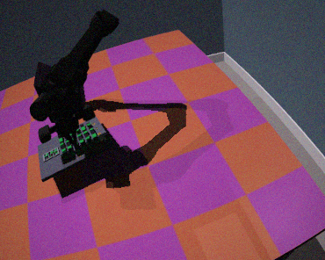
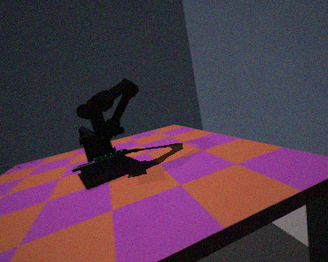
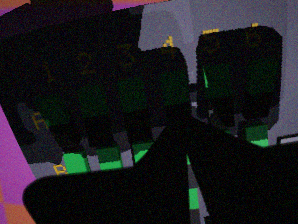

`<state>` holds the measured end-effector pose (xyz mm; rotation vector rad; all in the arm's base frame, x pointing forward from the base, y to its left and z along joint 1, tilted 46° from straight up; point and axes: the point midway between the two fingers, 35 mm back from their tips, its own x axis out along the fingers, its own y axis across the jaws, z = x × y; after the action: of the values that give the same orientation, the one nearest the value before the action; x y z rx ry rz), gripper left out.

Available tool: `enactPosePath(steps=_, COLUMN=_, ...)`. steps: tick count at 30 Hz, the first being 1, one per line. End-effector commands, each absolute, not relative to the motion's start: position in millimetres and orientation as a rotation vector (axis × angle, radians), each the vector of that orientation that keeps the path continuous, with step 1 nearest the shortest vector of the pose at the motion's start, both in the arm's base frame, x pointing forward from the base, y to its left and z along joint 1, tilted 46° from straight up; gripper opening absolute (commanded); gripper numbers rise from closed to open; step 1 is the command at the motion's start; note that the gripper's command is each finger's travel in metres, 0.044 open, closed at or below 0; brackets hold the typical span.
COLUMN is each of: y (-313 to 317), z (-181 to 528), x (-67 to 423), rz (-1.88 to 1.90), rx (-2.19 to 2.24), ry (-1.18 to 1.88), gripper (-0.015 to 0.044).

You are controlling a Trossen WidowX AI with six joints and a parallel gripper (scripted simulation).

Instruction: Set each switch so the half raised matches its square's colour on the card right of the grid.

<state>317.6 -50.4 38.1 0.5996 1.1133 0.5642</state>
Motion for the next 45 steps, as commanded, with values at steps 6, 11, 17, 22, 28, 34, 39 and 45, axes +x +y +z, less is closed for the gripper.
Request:
enactPosePath(steps=6, y=-49, z=38, x=318, rz=0.564, rx=0.606, ry=1.112, gripper=0.0000)
enactPosePath(steps=11, y=-49, z=37, x=318, rz=0.564, rx=0.606, ry=1.112, gripper=0.0000)
enactPosePath(steps=17, y=-48, z=37, x=319, rz=0.564, rx=0.606, ry=1.112, gripper=0.0000)
enactPosePath(steps=22, y=-48, z=36, x=319, rz=0.564, rx=0.606, ry=1.112, gripper=0.0000)
enactPosePath(steps=28, y=-47, z=36, x=319, rz=0.564, rx=0.606, ry=1.112, gripper=0.0000)
enactPosePath(steps=34, y=-47, z=35, x=319, rz=0.564, rx=0.606, ry=1.111, gripper=0.0000)
enactPosePath(steps=39, y=-85, z=70, x=304, rz=0.567, rx=0.597, ry=1.136, gripper=0.0000)
enactPosePath(steps=45, y=-93, z=76, x=301, rz=0.572, rx=0.599, ry=1.139, gripper=0.0000)
